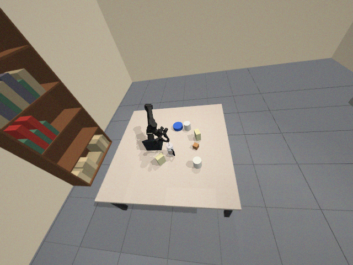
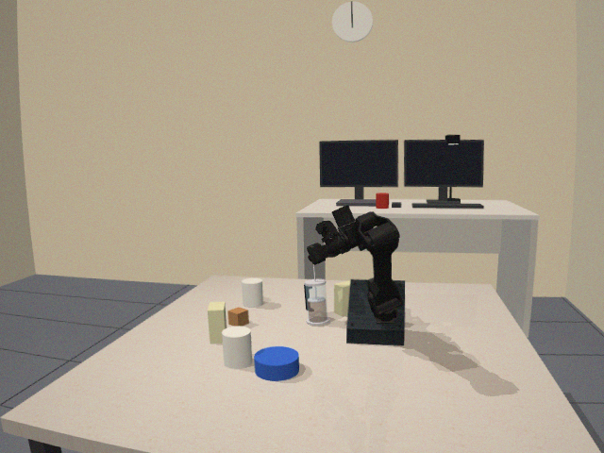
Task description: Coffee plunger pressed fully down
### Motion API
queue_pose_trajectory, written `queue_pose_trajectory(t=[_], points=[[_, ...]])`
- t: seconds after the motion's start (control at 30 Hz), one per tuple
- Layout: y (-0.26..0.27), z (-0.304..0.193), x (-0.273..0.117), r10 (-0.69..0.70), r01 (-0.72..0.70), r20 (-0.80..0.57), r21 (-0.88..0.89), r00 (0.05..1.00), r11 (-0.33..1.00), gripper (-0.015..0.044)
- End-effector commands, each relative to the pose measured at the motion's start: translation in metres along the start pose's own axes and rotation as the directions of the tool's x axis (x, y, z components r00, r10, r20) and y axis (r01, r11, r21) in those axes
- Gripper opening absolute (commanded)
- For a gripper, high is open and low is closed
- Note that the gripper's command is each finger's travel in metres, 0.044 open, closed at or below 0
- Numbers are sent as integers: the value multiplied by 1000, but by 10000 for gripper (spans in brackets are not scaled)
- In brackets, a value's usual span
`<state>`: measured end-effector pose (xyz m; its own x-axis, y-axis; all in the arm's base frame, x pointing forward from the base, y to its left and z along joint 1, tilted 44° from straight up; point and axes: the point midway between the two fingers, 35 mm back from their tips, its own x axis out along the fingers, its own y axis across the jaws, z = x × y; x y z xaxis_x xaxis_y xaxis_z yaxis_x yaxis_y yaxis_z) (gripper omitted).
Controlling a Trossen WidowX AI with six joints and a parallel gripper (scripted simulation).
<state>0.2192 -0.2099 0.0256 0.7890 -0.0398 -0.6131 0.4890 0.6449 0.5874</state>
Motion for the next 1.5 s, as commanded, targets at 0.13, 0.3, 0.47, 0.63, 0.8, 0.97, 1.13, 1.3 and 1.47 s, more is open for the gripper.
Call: queue_pose_trajectory(t=[0.13, 0.3, 0.47, 0.63, 0.8, 0.97, 1.13, 1.3, 1.47], points=[[0, -34, 14, -2, 4, -63, 35, 998, 999, 124], [1, -41, 19, -2, 4, -62, 35, 998, 999, 124], [2, -46, 25, -1, 3, -61, 36, 998, 999, 124], [2, -45, 30, 0, 2, -60, 36, 998, 999, 124], [2, -43, 34, 1, 2, -60, 36, 998, 999, 124], [1, -41, 35, 1, 1, -60, 36, 998, 999, 124], [1, -41, 36, 1, 1, -60, 35, 998, 999, 124], [0, -40, 37, 1, 1, -60, 35, 998, 999, 124], [0, -40, 37, 2, 1, -60, 35, 998, 999, 124]])
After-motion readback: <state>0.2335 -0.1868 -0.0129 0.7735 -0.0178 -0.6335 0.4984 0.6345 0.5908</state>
